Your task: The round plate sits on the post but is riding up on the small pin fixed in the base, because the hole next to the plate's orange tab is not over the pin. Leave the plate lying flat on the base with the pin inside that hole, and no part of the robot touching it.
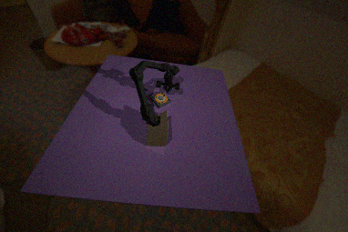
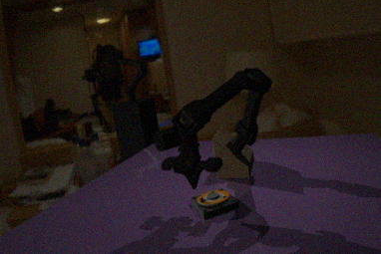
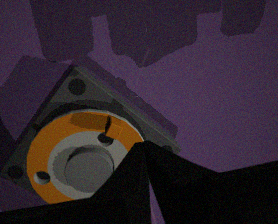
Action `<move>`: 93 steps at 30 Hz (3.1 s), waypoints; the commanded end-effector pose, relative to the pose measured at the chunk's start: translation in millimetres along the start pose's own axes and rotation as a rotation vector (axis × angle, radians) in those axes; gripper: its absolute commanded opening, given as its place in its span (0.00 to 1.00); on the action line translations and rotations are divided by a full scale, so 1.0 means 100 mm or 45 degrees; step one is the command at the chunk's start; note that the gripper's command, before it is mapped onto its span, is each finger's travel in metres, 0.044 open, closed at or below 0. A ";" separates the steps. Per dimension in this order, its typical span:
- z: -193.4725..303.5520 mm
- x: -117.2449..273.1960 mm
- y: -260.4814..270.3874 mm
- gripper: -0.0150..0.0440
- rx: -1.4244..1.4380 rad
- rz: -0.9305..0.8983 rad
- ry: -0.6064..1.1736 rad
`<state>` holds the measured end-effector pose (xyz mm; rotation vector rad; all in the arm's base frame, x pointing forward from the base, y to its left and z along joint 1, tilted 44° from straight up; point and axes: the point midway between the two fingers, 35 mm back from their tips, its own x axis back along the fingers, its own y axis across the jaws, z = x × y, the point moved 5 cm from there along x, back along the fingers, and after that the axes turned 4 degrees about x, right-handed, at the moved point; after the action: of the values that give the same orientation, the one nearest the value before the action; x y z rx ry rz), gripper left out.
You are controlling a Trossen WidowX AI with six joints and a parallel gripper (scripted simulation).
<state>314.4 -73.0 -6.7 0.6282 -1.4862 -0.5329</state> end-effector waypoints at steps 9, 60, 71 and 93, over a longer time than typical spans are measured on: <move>0.04 -0.38 0.03 0.25 -0.014 -0.019 0.020; -0.18 -0.35 0.62 0.25 -0.014 -0.024 0.019; -0.19 -0.23 0.66 0.25 -0.014 -0.022 0.019; -0.11 0.03 0.65 0.25 -0.032 -0.030 0.024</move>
<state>322.9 -26.5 40.1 0.6350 -1.4570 -0.5562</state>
